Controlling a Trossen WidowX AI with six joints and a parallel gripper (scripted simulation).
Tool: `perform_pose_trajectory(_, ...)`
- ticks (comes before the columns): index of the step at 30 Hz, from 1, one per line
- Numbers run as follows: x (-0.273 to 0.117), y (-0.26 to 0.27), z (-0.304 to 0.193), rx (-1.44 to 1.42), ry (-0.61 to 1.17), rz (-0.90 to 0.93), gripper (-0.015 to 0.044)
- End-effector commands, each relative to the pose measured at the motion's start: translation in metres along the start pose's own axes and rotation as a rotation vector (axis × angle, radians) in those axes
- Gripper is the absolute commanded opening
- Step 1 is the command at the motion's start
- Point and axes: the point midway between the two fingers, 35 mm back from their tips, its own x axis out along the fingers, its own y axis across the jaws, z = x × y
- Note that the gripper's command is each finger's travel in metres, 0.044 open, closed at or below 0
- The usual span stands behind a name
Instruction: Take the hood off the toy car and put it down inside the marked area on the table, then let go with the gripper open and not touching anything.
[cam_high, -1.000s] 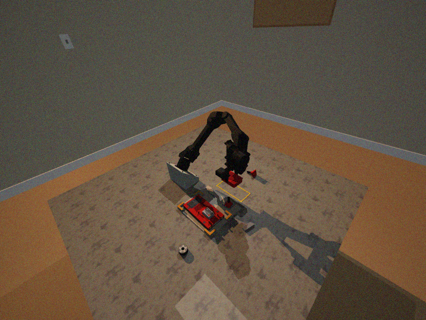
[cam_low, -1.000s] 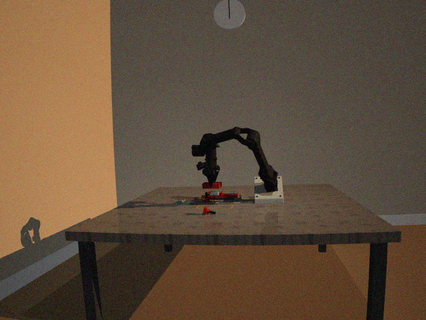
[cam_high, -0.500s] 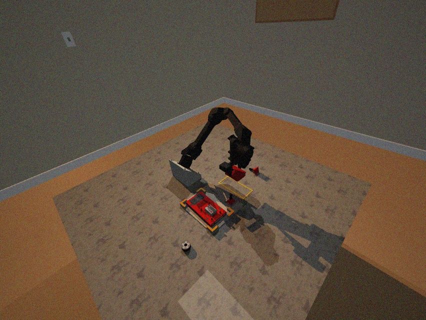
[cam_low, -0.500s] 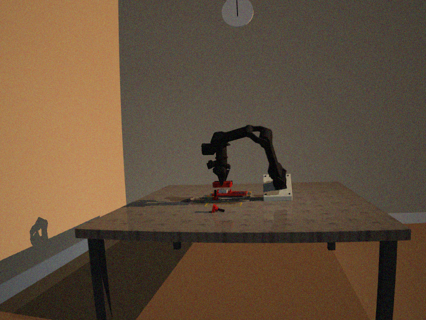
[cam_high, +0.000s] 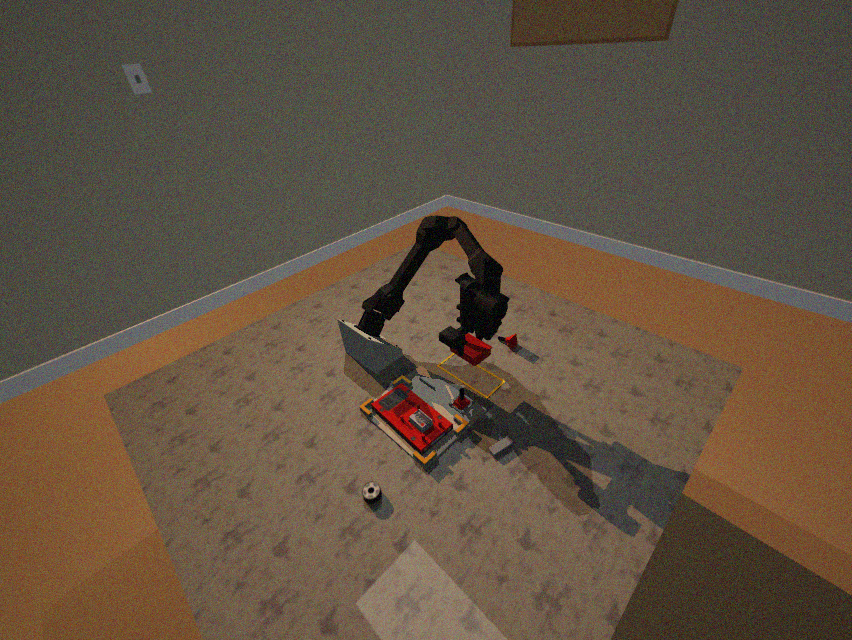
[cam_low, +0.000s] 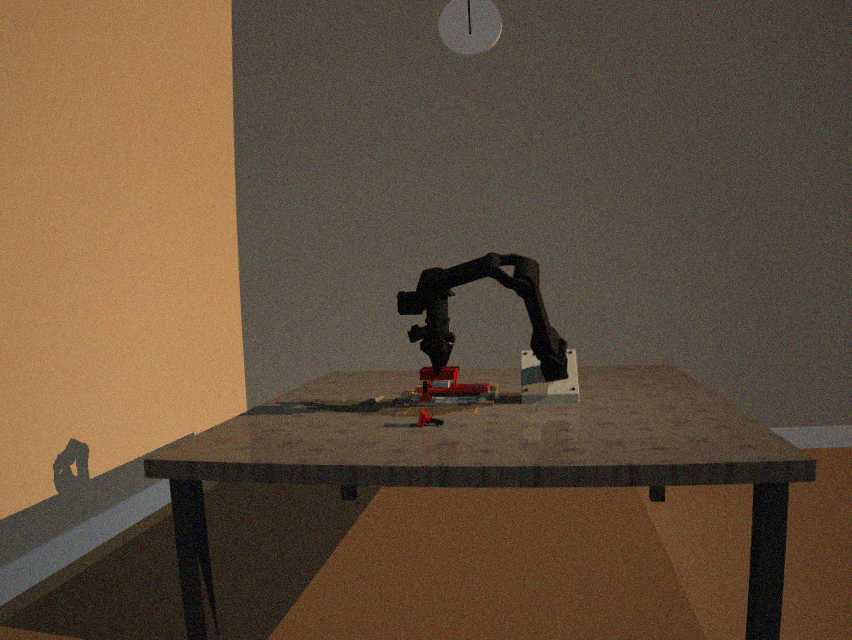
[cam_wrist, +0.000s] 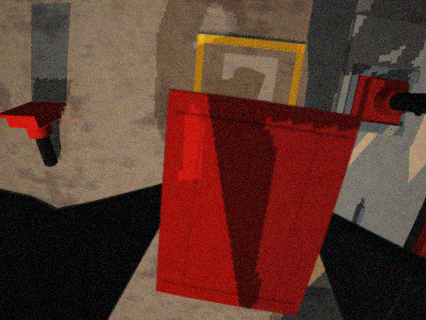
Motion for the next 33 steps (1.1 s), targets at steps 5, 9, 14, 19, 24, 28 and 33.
perform_pose_trajectory(5,0.006,0.001,0.0,0.004,-0.001,0.003,0.0)
perform_pose_trajectory(9,0.009,0.001,0.001,0.004,-0.001,0.003,0.0)
perform_pose_trajectory(14,0.012,0.001,0.001,0.004,-0.001,0.003,0.0)
perform_pose_trajectory(19,0.015,0.001,0.001,0.004,-0.001,0.003,0.0)
perform_pose_trajectory(24,0.018,0.001,0.001,0.004,-0.001,0.003,0.0)
perform_pose_trajectory(28,0.021,0.001,0.001,0.004,-0.002,0.003,0.0)
perform_pose_trajectory(33,0.024,0.001,0.001,0.004,-0.002,0.003,0.0)
